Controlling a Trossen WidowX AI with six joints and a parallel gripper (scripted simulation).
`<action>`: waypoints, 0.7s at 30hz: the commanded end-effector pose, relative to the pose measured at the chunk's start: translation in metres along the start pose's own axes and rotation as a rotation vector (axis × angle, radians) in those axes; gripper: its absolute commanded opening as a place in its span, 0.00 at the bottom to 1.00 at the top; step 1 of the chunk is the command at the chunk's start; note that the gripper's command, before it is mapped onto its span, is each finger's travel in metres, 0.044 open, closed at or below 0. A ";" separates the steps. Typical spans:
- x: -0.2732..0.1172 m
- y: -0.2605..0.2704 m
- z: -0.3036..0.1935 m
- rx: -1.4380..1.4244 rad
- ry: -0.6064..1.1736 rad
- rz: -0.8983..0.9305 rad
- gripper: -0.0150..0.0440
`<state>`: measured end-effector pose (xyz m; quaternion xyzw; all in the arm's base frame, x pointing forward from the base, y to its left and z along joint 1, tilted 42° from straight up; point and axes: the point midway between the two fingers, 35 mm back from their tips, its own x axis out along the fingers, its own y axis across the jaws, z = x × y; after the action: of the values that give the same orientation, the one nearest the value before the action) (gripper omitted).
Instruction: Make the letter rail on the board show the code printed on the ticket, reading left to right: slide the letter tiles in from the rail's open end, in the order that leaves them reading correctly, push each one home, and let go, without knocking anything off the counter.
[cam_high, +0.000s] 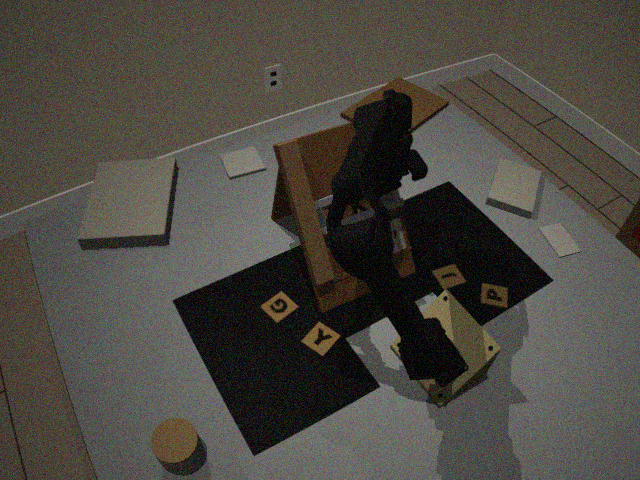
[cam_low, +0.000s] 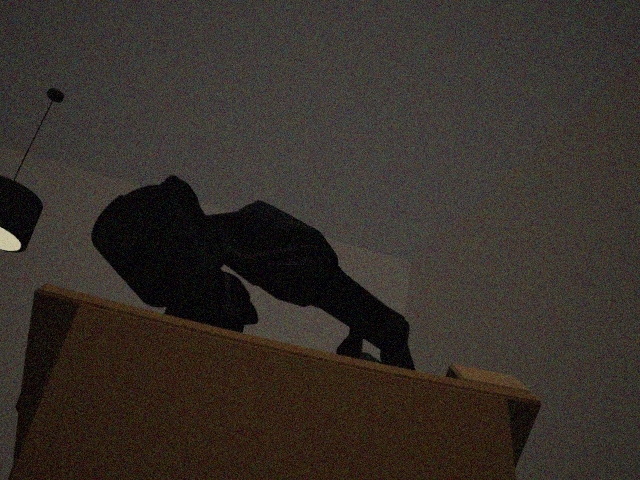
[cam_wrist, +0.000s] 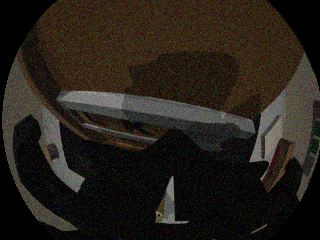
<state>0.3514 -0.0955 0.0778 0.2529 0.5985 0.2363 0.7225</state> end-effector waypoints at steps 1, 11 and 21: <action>-0.002 0.001 -0.002 -0.001 0.004 0.008 0.25; -0.014 0.000 -0.012 0.000 0.005 0.008 0.25; -0.024 0.000 -0.018 -0.014 -0.010 0.006 0.30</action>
<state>0.3302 -0.1097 0.0918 0.2549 0.5959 0.2376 0.7235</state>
